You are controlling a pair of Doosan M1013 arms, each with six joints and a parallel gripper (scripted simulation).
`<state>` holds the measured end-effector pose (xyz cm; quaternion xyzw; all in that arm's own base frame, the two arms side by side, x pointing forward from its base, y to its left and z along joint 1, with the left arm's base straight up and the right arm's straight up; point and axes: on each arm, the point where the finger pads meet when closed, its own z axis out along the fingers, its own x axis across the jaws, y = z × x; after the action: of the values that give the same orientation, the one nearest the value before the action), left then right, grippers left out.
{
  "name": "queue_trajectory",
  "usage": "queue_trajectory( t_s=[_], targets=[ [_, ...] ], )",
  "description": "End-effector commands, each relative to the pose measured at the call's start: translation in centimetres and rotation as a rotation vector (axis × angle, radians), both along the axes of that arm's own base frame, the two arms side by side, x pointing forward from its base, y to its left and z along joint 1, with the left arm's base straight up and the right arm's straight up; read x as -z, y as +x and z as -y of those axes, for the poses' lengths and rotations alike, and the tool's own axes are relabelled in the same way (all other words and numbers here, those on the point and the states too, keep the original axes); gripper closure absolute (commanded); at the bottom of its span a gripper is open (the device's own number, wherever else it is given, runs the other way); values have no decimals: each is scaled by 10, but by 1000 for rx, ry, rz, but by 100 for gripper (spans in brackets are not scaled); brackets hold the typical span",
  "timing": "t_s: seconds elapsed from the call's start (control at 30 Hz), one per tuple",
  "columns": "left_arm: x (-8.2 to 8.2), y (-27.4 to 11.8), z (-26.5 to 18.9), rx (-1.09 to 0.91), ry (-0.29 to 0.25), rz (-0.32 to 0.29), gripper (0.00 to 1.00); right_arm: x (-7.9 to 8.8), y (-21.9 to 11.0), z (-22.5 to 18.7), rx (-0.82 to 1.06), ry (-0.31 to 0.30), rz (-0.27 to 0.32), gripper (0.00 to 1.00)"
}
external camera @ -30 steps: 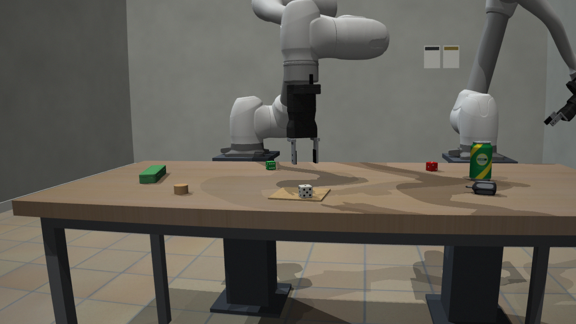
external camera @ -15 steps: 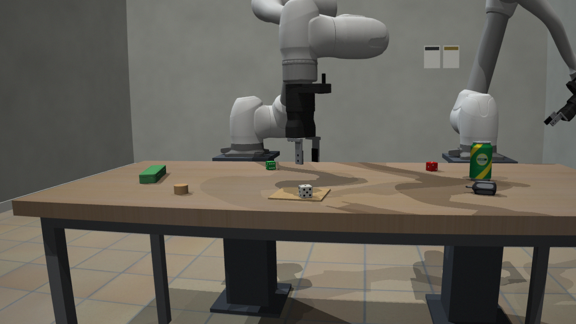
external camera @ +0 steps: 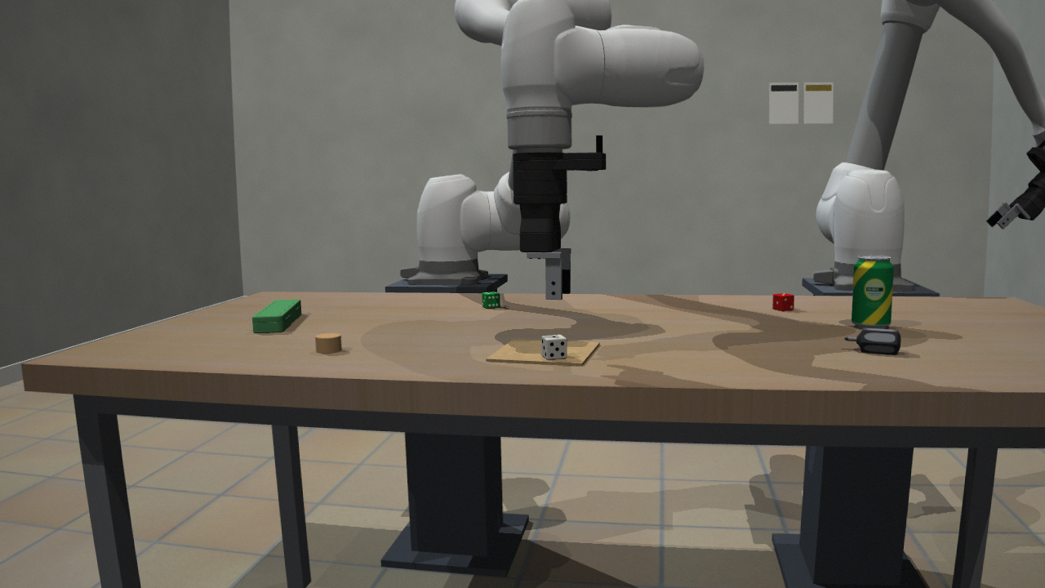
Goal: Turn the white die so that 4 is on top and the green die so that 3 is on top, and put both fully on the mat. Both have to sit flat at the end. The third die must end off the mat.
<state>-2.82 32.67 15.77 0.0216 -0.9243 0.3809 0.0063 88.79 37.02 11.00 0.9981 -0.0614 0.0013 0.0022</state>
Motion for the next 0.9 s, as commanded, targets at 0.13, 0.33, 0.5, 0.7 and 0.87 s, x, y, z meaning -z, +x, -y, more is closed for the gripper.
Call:
queue_trajectory(
  t_s=[0.13, 0.33, 0.5, 0.7, 0.87],
  targets=[
    [-1, -4, 4, 0, -4, -9, 0, -2, 1, 4, -300, 4, -3, 0],
    [-1, -4, 4, 0, -4, -9, 0, -1, 0, 7, -493, 4, -3, 0],
    [-1, -4, 4, 0, -4, -9, 0, -1, 0, 7, -508, 4, -3, 13],
    [-1, -4, 4, 0, -4, -9, 0, -1, 0, 7, -508, 4, -3, 13],
    [-1, -4, 4, 0, -4, -9, 0, -1, 0, 7, -508, 4, -3, 13]
  ],
)
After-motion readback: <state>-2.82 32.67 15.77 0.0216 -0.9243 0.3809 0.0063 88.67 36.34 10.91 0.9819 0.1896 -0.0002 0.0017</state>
